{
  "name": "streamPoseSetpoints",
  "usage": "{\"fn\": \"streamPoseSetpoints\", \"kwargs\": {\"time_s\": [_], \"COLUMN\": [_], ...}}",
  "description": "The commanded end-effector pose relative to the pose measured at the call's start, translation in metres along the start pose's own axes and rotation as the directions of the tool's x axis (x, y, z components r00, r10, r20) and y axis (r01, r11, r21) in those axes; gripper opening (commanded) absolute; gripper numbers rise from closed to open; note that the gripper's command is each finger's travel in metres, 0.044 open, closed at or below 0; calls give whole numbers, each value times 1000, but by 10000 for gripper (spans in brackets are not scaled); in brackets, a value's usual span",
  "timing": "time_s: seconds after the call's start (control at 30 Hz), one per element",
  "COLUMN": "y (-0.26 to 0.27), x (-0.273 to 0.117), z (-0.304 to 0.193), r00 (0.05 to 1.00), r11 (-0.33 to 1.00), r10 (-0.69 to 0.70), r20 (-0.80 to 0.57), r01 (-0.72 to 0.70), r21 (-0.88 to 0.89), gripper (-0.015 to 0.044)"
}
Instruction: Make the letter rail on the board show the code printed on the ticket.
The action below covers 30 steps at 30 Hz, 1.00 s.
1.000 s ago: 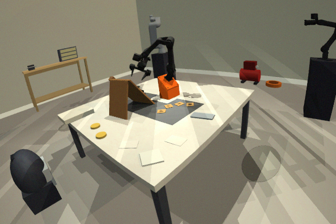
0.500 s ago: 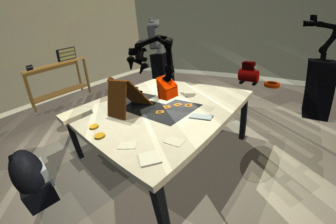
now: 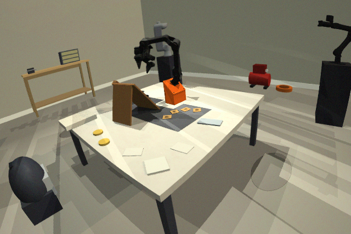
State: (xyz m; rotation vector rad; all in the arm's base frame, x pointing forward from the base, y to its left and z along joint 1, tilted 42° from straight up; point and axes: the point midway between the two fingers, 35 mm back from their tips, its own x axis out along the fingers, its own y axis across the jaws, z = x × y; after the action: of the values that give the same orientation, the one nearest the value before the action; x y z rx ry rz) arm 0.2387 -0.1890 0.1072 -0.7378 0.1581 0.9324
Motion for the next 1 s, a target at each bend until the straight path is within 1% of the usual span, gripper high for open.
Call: {"fn": "streamPoseSetpoints", "kwargs": {"time_s": [0.0,0.1,0.4,0.73,0.8,0.87,0.97], "y": [0,-1,2,3,5,8,16], "x": [-1,0,7,7,16,34,60], "z": [0,5,63,64,72,82,94], "r00": [1000,1000,987,986,989,989,979], "r11": [1000,1000,1000,1000,999,989,951], "r10": [5,8,15,14,30,81,160], "r20": [0,-12,-161,-164,-142,-127,-124], "r01": [-5,-8,-15,-15,-25,-63,-119], "r21": [-6,-5,0,0,37,135,287], "gripper": [440,440,440,440,387,340,340]}}
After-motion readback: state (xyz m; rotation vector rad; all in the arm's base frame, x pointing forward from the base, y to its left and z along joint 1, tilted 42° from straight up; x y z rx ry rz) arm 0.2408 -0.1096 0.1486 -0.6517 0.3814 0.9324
